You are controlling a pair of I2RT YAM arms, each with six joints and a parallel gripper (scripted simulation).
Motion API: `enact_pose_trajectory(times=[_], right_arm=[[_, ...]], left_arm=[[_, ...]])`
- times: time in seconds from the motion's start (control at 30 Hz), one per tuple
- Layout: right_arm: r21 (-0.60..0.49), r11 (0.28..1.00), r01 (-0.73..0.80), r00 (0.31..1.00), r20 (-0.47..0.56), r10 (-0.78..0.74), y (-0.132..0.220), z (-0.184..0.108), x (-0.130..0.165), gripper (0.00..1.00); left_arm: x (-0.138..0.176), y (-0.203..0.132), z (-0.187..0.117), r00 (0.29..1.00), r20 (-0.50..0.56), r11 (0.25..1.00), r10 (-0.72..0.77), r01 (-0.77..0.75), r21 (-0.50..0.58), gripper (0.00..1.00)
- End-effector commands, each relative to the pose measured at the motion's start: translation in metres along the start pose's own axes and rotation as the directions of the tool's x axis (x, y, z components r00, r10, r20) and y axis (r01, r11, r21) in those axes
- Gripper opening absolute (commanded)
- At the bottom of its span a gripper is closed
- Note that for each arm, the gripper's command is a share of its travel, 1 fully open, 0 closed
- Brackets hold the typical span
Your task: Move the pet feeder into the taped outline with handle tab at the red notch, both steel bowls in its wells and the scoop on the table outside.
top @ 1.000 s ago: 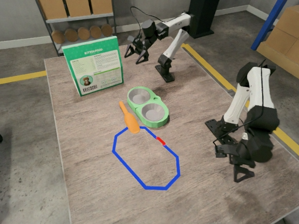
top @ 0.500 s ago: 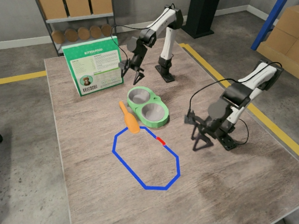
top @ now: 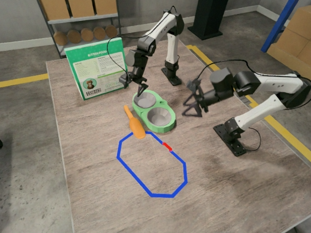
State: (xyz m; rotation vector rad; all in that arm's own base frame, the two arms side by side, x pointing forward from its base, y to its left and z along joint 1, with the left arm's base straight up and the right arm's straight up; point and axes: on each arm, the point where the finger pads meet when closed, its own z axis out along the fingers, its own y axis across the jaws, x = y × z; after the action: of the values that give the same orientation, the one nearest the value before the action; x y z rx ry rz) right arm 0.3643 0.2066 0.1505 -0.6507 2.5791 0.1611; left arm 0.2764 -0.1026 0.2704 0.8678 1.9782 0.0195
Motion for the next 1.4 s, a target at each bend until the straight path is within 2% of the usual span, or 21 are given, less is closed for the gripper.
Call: enact_pose_trajectory(times=[0.0, 0.03, 0.2, 0.33, 0.7, 0.83, 0.87, 0.9, 1.1, 1.17, 1.37], right_arm=[[0.012, 1.0, 0.012, 1.0, -0.027, -0.012, 0.0, 0.0, -0.002, 1.0], [0.012, 1.0, 0.012, 1.0, -0.027, -0.012, 0.0, 0.0, -0.002, 1.0], [0.011, 1.0, 0.015, 0.999, -0.046, -0.014, 0.001, 0.009, -0.002, 1.0], [0.011, 1.0, 0.014, 0.999, -0.04, -0.014, 0.002, 0.006, -0.003, 1.0], [0.011, 1.0, 0.014, 0.999, -0.035, -0.014, 0.002, 0.005, -0.004, 1.0], [-0.027, 0.995, 0.098, 0.993, -0.068, -0.099, 0.005, 0.01, 0.002, 0.55], [-0.038, 0.99, 0.135, 0.988, -0.077, -0.137, 0.005, 0.011, 0.004, 0.48], [-0.051, 0.983, 0.176, 0.98, -0.087, -0.18, 0.004, 0.013, 0.005, 0.48], [-0.179, 0.871, 0.458, 0.868, -0.122, -0.482, 0.002, 0.035, 0.005, 0.48], [-0.179, 0.871, 0.458, 0.868, -0.122, -0.482, 0.002, 0.035, 0.005, 0.48], [-0.315, 0.679, 0.663, 0.694, -0.079, -0.715, 0.0, 0.057, 0.008, 0.48]], left_arm=[[-0.021, -0.017, -0.003, 0.986, 0.097, 0.991, -0.137, 0.137, 0.01, 1.0], [-0.021, -0.017, -0.003, 0.986, 0.097, 0.991, -0.137, 0.137, 0.01, 1.0], [-0.054, -0.069, -0.023, 0.944, 0.212, 0.958, -0.252, 0.213, 0.19, 1.0], [-0.065, -0.093, -0.037, 0.922, 0.247, 0.933, -0.298, 0.226, 0.281, 1.0], [-0.063, -0.102, -0.04, 0.928, 0.244, 0.931, -0.28, 0.202, 0.303, 1.0], [-0.064, -0.102, -0.04, 0.928, 0.244, 0.931, -0.28, 0.202, 0.303, 1.0], [-0.064, -0.102, -0.04, 0.928, 0.244, 0.931, -0.28, 0.202, 0.303, 1.0], [-0.064, -0.102, -0.04, 0.928, 0.244, 0.931, -0.28, 0.202, 0.303, 1.0], [-0.069, -0.1, -0.045, 0.923, 0.258, 0.93, -0.286, 0.202, 0.308, 1.0], [-0.069, -0.1, -0.045, 0.923, 0.258, 0.93, -0.286, 0.202, 0.308, 1.0], [-0.069, -0.1, -0.045, 0.923, 0.258, 0.93, -0.286, 0.202, 0.308, 1.0]])
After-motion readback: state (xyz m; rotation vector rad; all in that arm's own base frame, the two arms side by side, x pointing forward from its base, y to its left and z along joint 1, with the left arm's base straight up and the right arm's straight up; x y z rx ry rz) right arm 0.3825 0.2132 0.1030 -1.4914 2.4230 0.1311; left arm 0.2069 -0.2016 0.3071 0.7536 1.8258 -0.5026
